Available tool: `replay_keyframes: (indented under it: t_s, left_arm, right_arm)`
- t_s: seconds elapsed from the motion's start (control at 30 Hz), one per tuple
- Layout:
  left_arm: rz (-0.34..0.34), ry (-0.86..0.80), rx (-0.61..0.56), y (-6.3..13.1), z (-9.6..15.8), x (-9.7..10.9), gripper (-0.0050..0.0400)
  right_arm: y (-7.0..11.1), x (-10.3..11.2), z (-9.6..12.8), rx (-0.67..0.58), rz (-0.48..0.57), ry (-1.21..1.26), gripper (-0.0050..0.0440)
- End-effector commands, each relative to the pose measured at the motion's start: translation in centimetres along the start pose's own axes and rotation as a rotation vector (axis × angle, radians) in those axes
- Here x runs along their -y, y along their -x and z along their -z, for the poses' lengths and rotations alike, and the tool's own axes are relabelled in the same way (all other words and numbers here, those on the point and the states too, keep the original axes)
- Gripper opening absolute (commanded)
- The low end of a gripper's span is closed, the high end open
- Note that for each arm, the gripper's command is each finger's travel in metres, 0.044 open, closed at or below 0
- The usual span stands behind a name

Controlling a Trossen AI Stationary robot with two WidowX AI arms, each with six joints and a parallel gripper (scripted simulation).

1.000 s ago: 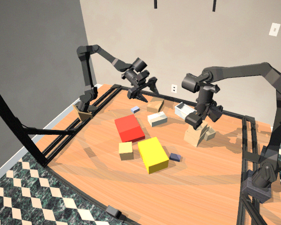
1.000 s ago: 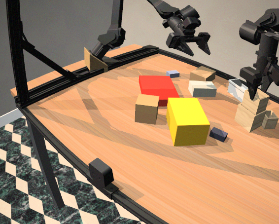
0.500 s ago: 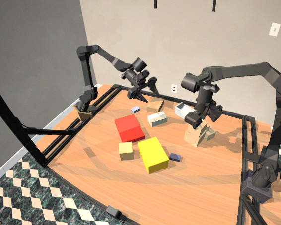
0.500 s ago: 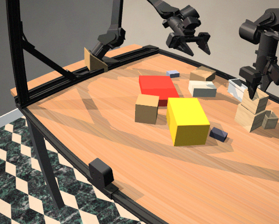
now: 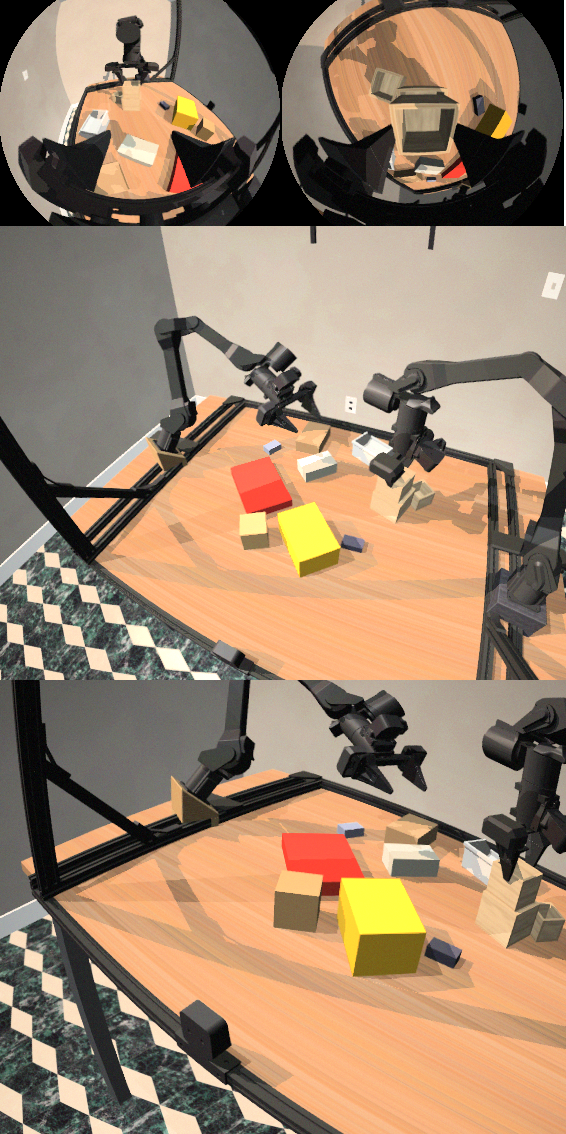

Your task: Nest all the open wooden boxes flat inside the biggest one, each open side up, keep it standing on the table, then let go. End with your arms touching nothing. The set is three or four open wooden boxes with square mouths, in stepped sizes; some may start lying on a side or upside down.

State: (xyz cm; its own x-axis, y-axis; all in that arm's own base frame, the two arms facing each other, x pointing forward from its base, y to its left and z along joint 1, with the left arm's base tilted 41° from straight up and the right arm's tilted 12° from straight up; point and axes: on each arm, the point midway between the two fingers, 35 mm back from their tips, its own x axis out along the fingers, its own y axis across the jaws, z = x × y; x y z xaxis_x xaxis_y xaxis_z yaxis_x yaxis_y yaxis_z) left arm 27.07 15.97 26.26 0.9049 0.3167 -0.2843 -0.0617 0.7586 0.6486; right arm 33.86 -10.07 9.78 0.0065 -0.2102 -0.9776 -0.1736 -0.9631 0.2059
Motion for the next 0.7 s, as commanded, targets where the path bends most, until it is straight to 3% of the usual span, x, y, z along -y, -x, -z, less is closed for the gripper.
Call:
replay_keyframes:
  t_s: [0.0, 0.67]
  left_arm:
    - [0.002, -0.002, -0.001, -0.04, 0.03, 0.07, 0.04]
    - [0.002, -0.002, -0.001, -0.04, 0.03, 0.07, 0.04]
  right_arm:
    - [-0.27, 0.0, -0.35, 0.007, 0.0, -0.003, 0.0]
    - [0.3, 0.0, -0.67, 0.007, 0.0, -0.002, 0.0]
